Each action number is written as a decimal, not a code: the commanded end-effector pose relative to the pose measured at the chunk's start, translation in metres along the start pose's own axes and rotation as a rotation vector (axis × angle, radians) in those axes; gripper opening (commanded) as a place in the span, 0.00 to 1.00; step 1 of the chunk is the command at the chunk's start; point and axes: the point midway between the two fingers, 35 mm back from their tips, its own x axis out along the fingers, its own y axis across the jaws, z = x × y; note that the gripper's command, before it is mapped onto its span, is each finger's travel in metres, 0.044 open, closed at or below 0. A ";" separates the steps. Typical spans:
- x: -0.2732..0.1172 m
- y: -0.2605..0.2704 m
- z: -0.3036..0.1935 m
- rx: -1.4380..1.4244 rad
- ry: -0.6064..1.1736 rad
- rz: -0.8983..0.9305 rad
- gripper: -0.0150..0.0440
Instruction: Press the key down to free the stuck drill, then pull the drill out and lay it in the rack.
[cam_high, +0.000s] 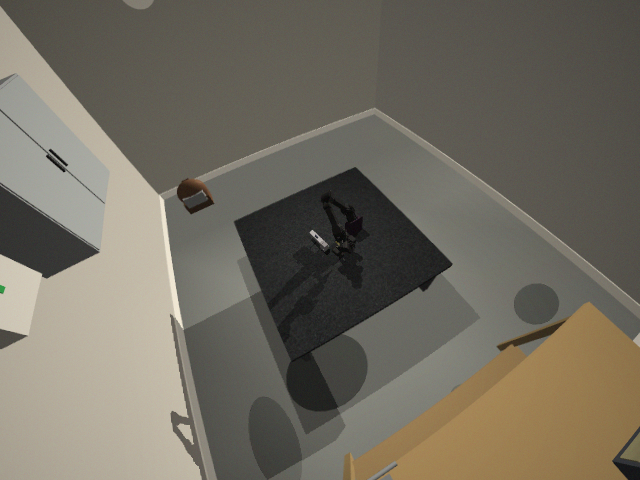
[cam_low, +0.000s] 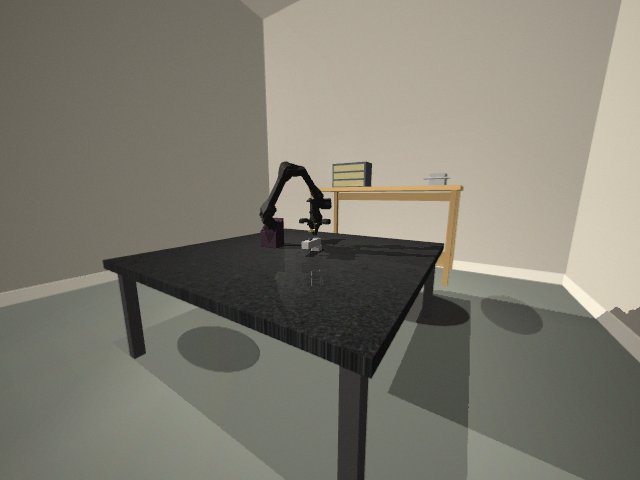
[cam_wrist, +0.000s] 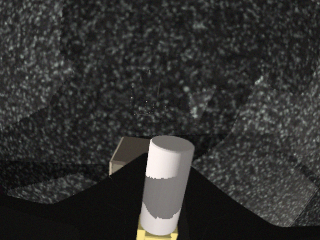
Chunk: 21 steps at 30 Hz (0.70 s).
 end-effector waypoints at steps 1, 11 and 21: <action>0.001 0.009 0.002 0.003 -0.003 0.005 0.25; 0.015 0.008 0.002 0.003 -0.002 0.005 0.25; 0.028 0.010 0.001 0.003 -0.001 0.005 0.25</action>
